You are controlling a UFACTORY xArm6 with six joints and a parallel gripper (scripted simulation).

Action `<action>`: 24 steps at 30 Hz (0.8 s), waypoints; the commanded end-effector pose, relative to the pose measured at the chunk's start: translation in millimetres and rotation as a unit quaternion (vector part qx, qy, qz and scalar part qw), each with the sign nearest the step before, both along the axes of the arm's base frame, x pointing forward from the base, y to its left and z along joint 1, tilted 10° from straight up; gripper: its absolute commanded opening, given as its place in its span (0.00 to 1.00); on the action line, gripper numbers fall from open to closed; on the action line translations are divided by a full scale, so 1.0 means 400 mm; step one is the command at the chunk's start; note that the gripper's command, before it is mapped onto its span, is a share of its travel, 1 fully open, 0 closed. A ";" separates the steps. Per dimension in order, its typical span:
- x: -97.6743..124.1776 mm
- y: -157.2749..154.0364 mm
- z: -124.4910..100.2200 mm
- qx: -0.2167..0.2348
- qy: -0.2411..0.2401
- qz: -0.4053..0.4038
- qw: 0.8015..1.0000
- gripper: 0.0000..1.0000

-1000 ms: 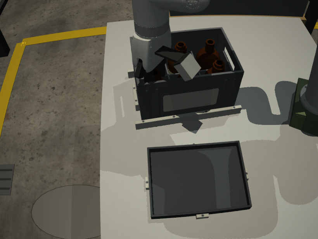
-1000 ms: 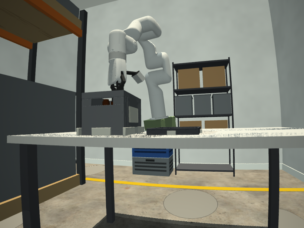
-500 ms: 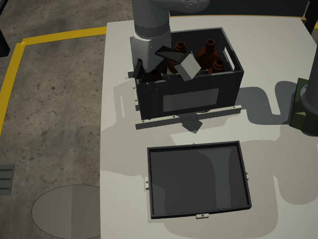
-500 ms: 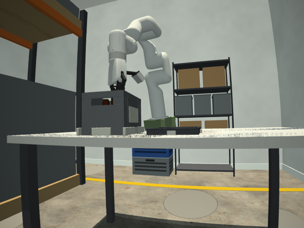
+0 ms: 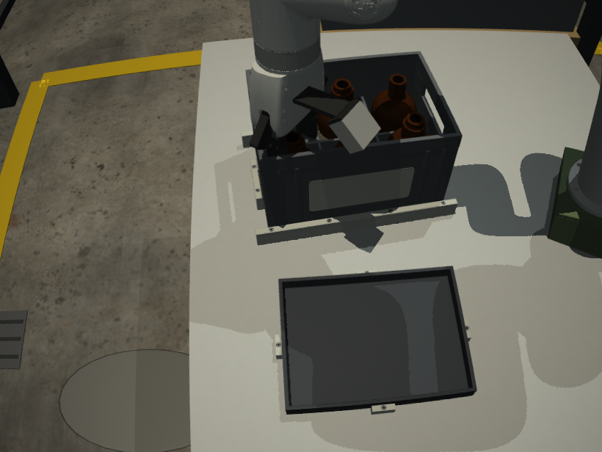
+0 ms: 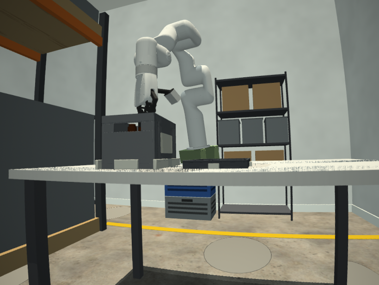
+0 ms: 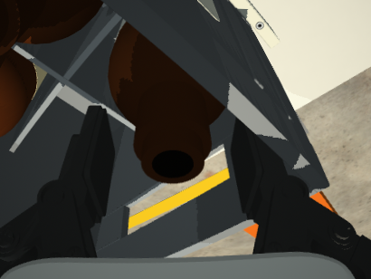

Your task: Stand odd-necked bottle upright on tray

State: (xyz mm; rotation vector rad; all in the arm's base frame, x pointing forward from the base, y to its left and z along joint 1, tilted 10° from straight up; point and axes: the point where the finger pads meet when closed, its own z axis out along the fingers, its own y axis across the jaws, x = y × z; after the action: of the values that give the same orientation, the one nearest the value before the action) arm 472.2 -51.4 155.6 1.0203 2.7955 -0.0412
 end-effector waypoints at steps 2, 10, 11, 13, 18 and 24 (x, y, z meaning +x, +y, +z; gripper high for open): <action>0.003 0.000 0.004 0.000 -0.002 0.000 1.000 0.65; 0.003 0.000 0.004 0.000 -0.002 0.000 1.000 0.65; 0.003 0.000 0.004 0.000 -0.002 0.000 1.000 0.65; 0.003 0.000 0.004 0.000 -0.002 0.000 1.000 0.65; 0.003 0.000 0.007 0.000 -0.002 0.000 1.000 0.65; 0.001 0.001 0.017 0.000 -0.002 0.000 1.000 0.65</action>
State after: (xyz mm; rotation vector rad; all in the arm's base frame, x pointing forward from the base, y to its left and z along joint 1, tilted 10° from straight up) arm 471.8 -51.2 158.4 1.0203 2.7955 -0.0412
